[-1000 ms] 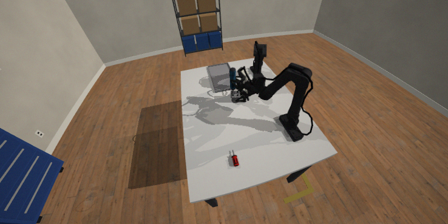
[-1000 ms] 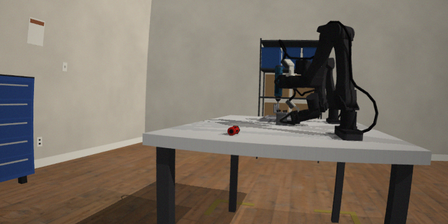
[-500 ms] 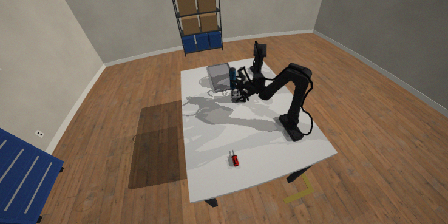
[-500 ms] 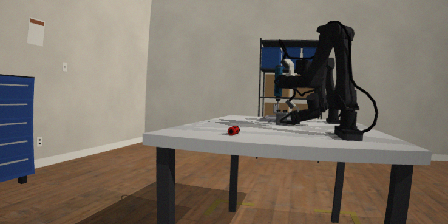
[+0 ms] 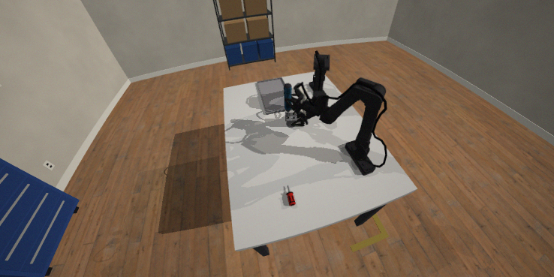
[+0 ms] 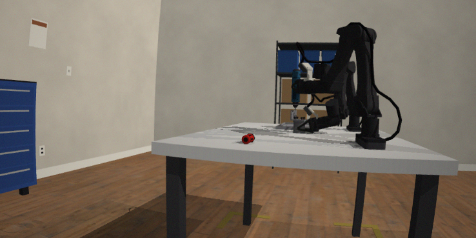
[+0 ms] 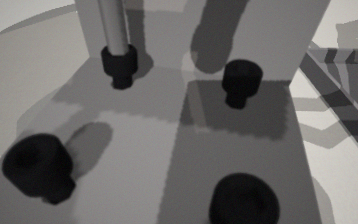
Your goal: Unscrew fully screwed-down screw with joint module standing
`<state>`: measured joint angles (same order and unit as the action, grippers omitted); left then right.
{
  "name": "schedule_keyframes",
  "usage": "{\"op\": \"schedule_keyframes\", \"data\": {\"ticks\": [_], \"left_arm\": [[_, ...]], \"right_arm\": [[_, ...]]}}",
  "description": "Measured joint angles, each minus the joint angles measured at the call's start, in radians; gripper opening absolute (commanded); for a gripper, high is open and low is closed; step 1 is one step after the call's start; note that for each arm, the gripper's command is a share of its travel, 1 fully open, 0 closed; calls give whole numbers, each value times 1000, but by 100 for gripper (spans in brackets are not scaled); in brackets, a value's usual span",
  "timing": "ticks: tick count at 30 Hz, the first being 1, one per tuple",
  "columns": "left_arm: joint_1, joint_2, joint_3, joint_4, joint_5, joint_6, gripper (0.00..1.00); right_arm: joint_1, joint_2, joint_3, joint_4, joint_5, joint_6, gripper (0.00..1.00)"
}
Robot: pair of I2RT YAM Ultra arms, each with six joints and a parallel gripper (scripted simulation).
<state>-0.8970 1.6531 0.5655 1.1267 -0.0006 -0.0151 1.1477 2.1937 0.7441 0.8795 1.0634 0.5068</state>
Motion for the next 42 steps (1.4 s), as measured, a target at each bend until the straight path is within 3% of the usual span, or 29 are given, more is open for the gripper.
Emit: {"op": "schedule_keyframes", "data": {"ticks": [42], "left_arm": [[0, -53, 8, -98, 0, 0, 42]], "right_arm": [[0, 0, 0, 0, 0, 0, 59]]}}
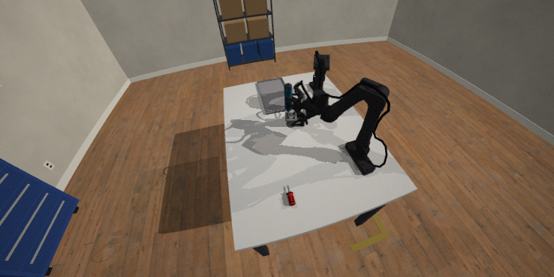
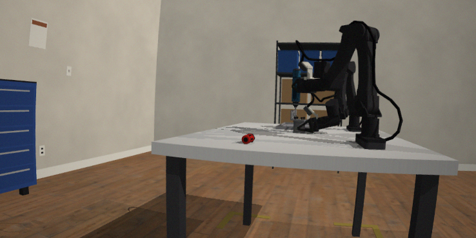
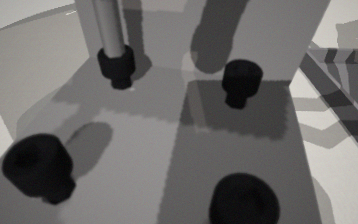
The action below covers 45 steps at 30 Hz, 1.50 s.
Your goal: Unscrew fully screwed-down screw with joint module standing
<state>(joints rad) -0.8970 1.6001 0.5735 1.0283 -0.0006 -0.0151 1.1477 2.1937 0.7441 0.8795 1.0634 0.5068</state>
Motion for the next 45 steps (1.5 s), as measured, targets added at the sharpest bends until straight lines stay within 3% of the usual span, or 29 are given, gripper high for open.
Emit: {"op": "schedule_keyframes", "data": {"ticks": [45], "left_arm": [[0, -1, 15, -23, 0, 0, 42]], "right_arm": [[0, 0, 0, 0, 0, 0, 59]]}}
